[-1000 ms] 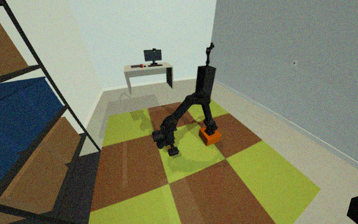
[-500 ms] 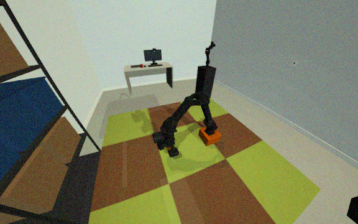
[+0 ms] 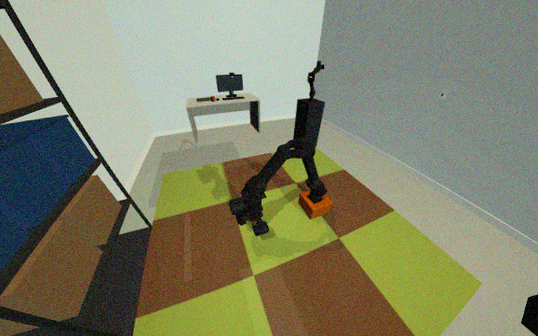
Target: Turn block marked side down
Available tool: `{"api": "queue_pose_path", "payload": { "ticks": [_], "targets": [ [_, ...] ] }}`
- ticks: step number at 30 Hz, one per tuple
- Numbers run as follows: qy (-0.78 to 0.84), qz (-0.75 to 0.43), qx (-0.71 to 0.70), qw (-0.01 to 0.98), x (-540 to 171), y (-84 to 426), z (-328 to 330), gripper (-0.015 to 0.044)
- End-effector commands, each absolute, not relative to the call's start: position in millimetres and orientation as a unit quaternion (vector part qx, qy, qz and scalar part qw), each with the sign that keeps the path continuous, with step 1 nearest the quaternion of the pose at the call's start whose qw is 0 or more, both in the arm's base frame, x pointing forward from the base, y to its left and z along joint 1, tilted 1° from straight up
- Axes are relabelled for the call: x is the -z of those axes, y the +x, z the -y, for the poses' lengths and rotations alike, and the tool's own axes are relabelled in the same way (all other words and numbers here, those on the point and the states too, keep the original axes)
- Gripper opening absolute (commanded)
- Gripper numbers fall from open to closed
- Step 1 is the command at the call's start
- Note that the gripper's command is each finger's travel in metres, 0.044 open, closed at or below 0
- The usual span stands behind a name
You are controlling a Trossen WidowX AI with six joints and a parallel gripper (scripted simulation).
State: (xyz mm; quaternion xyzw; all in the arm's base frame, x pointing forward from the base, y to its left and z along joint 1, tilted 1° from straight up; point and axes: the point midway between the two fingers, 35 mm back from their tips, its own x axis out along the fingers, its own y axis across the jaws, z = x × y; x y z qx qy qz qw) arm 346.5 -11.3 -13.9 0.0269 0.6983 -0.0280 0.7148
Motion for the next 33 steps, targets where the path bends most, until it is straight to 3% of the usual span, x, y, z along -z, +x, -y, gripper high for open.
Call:
{"api": "queue_pose_path", "payload": {
  "ticks": [1,3,9,33],
  "targets": [
    [0.026,-0.699,0.026,0.715,14,346,11,0.0175],
    [0.026,-0.699,0.026,0.715,14,346,11,0.0162],
    [0.026,-0.698,0.026,0.715,-14,346,11,0.0005],
    [0.021,-0.581,0.03,0.813,-2,348,11,0.0]
  ]
}}
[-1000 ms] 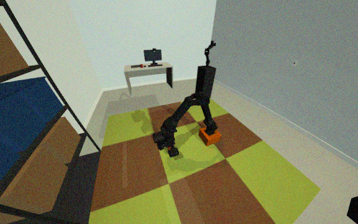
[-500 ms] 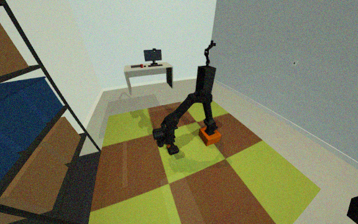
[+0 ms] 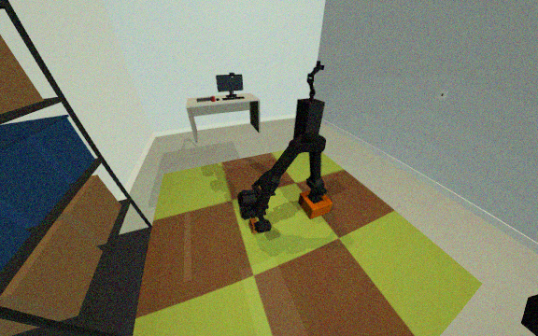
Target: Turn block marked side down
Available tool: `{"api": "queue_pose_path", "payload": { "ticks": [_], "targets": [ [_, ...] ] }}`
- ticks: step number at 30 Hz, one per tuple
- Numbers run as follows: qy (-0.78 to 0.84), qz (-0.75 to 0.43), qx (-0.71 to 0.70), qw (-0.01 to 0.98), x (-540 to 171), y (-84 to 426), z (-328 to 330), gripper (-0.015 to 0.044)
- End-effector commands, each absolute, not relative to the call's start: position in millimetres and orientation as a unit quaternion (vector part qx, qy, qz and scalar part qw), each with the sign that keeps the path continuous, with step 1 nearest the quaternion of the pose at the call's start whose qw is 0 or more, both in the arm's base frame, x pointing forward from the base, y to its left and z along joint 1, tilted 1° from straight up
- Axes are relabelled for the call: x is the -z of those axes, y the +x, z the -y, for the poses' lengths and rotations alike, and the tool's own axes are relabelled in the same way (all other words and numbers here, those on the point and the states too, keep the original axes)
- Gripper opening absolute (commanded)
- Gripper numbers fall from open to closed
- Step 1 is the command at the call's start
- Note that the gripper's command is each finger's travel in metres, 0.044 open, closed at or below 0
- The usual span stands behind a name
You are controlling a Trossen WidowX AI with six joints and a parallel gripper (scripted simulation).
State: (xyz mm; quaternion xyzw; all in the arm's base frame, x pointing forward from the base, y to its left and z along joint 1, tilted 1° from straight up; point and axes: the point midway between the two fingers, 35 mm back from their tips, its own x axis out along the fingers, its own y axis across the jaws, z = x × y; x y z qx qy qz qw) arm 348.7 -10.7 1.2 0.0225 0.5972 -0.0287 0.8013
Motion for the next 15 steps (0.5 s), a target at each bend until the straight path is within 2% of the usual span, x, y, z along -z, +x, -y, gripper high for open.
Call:
{"api": "queue_pose_path", "payload": {
  "ticks": [1,15],
  "targets": [
    [0.02,-0.574,0.03,0.818,-1.5,348.0,11.1,0.0],
    [0.018,-0.482,0.032,0.875,-2.9,340.6,10.7,0.0]
  ]
}}
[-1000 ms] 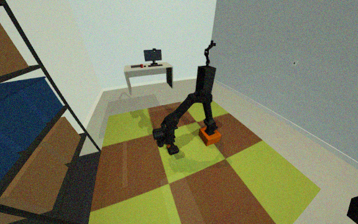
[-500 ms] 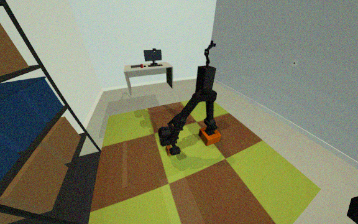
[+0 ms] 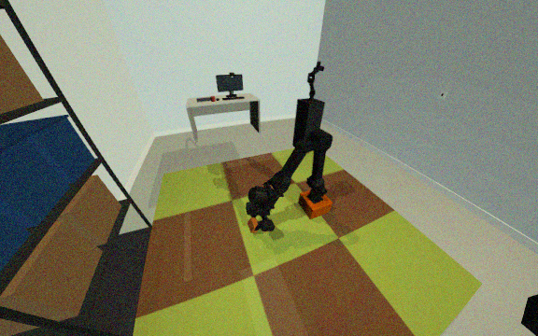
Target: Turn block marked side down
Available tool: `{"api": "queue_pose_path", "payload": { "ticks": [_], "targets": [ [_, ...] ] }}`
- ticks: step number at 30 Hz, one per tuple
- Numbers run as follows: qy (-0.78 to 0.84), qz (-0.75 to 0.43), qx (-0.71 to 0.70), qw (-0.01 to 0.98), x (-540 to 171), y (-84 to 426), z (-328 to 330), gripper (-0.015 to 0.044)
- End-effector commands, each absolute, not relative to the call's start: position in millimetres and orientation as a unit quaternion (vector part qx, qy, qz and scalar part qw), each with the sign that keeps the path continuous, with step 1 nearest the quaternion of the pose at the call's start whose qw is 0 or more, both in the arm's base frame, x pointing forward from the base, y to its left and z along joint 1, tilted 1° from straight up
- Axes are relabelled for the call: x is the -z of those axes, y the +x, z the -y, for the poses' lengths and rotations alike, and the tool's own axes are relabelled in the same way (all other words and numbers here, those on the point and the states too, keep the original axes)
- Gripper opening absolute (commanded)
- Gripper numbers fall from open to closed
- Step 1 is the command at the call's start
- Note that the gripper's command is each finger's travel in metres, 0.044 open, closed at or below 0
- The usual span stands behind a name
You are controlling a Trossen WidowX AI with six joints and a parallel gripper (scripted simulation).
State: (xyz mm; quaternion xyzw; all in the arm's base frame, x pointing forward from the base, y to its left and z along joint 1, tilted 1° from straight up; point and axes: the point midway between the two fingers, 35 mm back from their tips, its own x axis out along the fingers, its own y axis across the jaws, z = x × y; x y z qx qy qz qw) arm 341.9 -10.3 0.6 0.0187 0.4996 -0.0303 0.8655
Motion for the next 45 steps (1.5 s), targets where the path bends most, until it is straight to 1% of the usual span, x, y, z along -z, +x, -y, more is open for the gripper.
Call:
{"api": "queue_pose_path", "payload": {
  "ticks": [1,6,23,45],
  "targets": [
    [0.018,-0.479,0.032,0.877,-3,340,11,0.0],
    [0.017,-0.469,0.033,0.882,1,343,11,0.0],
    [0.014,-0.371,0.034,0.928,34,358,11,0.0],
    [0.013,-0.239,0.037,0.97,38,341,11,0.0]
  ]
}}
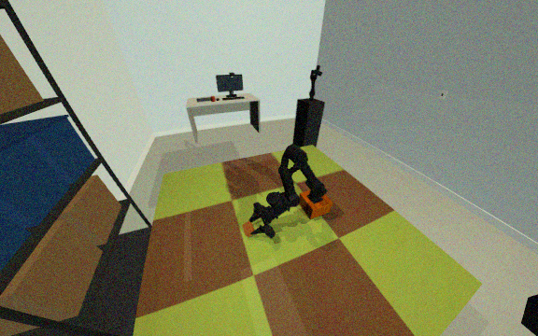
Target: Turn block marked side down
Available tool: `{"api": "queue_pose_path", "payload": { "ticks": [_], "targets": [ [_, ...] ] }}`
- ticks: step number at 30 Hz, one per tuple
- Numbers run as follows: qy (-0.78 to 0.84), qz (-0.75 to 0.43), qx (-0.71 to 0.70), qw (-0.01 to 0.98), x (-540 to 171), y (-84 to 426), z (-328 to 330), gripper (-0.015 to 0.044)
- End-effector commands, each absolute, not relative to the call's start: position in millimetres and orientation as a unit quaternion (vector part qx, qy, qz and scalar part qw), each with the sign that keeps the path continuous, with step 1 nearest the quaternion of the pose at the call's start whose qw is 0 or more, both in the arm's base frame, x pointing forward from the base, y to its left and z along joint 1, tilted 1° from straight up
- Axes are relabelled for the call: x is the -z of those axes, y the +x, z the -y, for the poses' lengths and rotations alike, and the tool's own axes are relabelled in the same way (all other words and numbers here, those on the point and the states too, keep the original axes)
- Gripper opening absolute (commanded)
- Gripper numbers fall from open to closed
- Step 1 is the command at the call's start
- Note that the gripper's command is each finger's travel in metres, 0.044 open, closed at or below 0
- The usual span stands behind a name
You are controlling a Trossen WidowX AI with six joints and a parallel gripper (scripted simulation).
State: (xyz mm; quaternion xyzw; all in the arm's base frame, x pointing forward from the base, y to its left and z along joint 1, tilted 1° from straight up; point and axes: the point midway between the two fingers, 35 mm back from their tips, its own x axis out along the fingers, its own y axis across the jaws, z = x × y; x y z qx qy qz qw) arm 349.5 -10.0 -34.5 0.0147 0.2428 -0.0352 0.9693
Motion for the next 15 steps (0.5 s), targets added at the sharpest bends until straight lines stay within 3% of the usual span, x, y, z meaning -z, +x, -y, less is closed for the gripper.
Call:
{"api": "queue_pose_path", "payload": {
  "ticks": [1,15],
  "targets": [
    [0.013,-0.233,0.037,0.972,36.9,340.0,10.5,0.0],
    [0.013,-0.214,0.037,0.976,30.4,336.0,10.5,0.0]
  ]
}}
